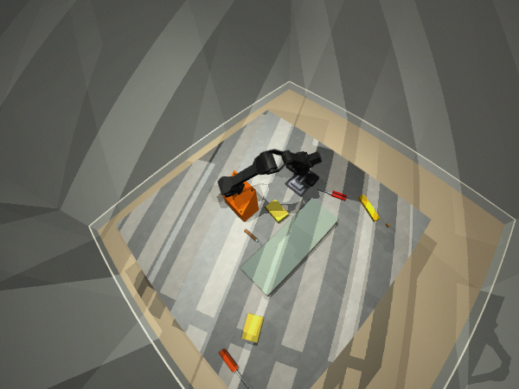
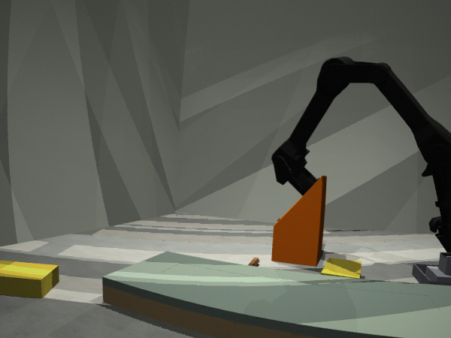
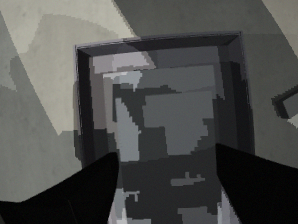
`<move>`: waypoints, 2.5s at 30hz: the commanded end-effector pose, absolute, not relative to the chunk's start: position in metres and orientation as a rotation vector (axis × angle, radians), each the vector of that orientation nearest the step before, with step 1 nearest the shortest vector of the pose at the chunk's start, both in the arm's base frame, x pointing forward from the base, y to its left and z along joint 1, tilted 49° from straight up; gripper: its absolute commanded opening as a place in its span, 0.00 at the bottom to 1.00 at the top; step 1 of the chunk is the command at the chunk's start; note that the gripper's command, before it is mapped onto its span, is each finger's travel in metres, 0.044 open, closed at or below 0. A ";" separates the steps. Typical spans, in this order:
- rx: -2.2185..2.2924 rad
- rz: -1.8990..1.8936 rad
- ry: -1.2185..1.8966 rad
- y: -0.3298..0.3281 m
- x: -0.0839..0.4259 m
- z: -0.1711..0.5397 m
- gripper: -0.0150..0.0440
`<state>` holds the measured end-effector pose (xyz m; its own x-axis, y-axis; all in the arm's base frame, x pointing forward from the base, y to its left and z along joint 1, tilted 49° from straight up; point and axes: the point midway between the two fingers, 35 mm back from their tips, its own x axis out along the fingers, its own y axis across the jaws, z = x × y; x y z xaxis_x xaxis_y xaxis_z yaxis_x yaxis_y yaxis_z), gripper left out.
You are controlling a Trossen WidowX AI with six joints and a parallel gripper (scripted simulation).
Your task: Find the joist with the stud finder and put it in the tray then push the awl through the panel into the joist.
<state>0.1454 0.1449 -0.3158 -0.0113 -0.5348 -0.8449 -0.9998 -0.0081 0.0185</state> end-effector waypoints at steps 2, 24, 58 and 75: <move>-1.611 0.909 1.615 0.166 0.148 -0.300 0.97; -1.232 0.377 1.614 0.098 0.254 -0.120 1.00; -0.704 -0.653 1.561 -0.132 0.150 0.023 1.00; -0.699 -0.649 1.563 -0.141 0.154 0.010 1.00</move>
<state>0.1546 -0.1377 0.0145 -0.0732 -0.7541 -0.6527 -0.0612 0.6566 -0.7518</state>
